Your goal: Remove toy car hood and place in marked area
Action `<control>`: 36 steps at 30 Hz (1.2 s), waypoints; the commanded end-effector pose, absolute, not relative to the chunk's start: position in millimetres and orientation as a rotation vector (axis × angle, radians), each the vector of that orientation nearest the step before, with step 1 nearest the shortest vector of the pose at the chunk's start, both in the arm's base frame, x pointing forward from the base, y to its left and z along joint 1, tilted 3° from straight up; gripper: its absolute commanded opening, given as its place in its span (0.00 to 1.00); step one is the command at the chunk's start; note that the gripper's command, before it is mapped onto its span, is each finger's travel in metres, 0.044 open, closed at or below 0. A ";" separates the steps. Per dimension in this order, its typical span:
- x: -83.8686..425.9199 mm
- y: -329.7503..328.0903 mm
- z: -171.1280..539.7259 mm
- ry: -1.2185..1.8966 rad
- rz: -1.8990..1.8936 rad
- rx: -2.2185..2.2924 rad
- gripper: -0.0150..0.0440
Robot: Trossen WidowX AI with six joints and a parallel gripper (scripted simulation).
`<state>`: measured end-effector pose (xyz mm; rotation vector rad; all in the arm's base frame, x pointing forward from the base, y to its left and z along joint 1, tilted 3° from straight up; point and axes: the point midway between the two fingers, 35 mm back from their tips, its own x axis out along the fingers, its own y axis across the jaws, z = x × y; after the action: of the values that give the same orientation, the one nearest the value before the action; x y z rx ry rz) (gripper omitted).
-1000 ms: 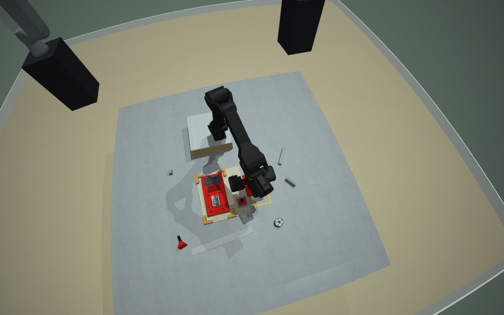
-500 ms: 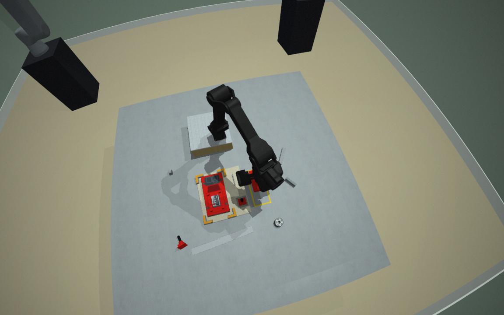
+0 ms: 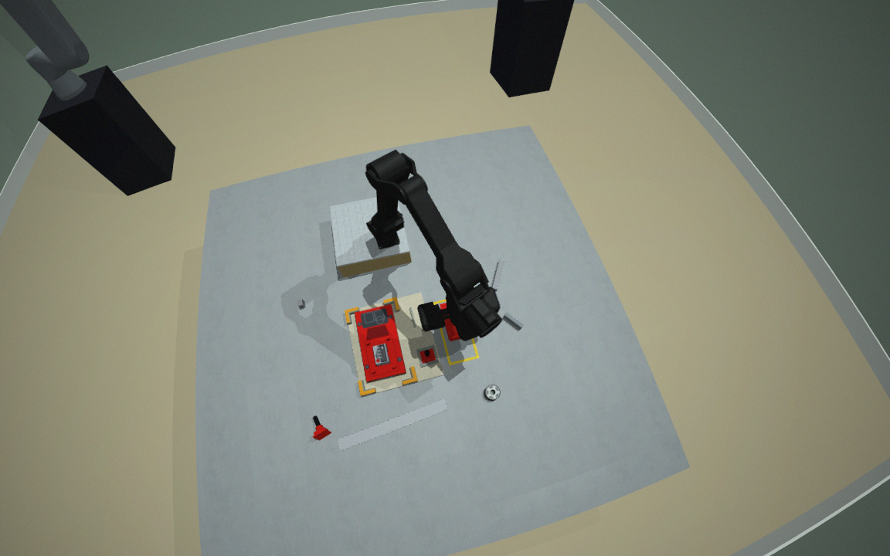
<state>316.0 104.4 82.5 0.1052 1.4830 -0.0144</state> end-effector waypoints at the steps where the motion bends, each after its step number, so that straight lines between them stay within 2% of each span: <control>1: 315.0 103.4 75.2 1.493 -0.024 0.101 0.25; 36: 317.4 104.9 43.7 1.493 -0.024 0.101 0.25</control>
<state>319.2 106.1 50.3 0.1055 1.4825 -0.0141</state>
